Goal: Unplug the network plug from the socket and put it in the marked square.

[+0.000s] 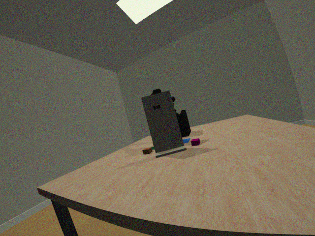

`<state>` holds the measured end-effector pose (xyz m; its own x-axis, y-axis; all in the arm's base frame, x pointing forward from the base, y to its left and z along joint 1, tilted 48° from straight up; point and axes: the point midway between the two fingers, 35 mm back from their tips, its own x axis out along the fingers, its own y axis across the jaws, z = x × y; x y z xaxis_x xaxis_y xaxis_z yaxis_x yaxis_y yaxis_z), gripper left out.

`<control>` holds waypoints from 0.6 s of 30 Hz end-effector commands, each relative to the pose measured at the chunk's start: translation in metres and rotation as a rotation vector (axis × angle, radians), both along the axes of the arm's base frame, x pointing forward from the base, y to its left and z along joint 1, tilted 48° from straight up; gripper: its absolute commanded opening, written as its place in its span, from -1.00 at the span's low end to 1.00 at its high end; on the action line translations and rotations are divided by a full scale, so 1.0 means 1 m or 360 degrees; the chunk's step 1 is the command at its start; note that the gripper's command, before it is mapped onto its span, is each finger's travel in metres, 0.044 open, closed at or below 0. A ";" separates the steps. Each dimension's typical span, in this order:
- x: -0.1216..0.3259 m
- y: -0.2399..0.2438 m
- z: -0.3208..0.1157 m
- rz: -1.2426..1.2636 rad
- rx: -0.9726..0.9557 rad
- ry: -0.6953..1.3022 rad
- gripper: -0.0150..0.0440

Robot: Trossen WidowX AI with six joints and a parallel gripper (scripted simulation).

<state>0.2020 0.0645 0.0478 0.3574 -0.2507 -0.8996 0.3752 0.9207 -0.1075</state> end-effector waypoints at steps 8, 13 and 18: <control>-0.004 0.018 0.023 -0.0004 0.0004 -0.0036 0.04; -0.004 0.018 0.023 -0.0004 0.0004 -0.0036 0.48; -0.004 0.018 0.023 -0.0004 0.0004 -0.0036 0.93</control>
